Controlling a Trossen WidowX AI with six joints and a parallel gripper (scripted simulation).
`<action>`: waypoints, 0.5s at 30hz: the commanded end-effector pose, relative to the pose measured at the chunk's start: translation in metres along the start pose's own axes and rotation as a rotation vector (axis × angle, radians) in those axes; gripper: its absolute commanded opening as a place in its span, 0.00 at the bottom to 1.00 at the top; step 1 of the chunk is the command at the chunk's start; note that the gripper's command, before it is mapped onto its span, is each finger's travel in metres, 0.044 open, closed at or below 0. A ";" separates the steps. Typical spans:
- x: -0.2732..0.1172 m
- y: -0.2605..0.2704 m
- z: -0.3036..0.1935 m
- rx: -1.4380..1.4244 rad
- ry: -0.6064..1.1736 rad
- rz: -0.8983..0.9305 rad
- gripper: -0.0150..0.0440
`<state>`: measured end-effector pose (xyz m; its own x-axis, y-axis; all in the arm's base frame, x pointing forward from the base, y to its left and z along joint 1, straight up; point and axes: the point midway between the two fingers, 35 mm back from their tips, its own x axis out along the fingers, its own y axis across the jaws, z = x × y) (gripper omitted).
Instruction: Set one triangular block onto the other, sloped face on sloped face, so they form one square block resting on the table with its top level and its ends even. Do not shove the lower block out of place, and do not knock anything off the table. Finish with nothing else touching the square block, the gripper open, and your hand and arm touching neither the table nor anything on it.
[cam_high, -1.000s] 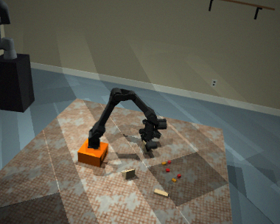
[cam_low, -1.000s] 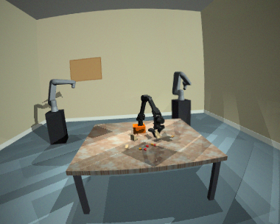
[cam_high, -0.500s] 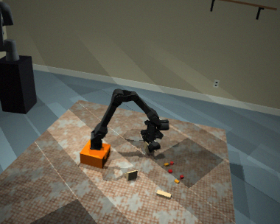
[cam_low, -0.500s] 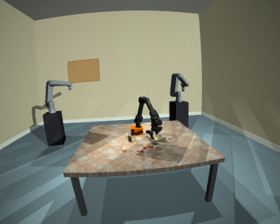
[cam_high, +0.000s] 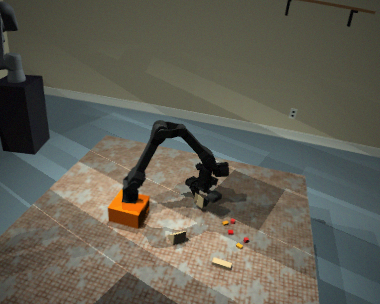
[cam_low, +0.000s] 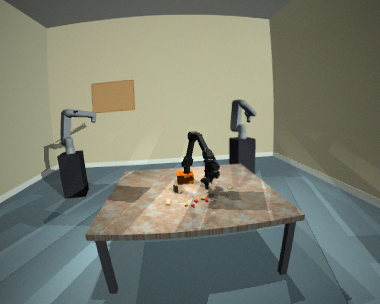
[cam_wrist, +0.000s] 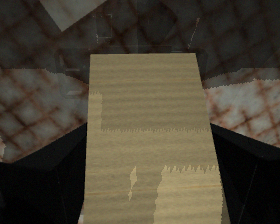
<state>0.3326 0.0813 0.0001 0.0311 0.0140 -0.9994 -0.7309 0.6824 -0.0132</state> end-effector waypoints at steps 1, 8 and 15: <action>0.000 0.000 0.000 -0.135 -0.001 -0.002 0.25; 0.000 0.000 0.000 -0.289 -0.001 -0.002 0.25; 0.000 0.000 0.000 -0.474 -0.001 -0.002 0.25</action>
<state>0.3325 0.0813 -0.0001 0.0312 0.0140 -0.9994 -0.9288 0.3697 -0.0238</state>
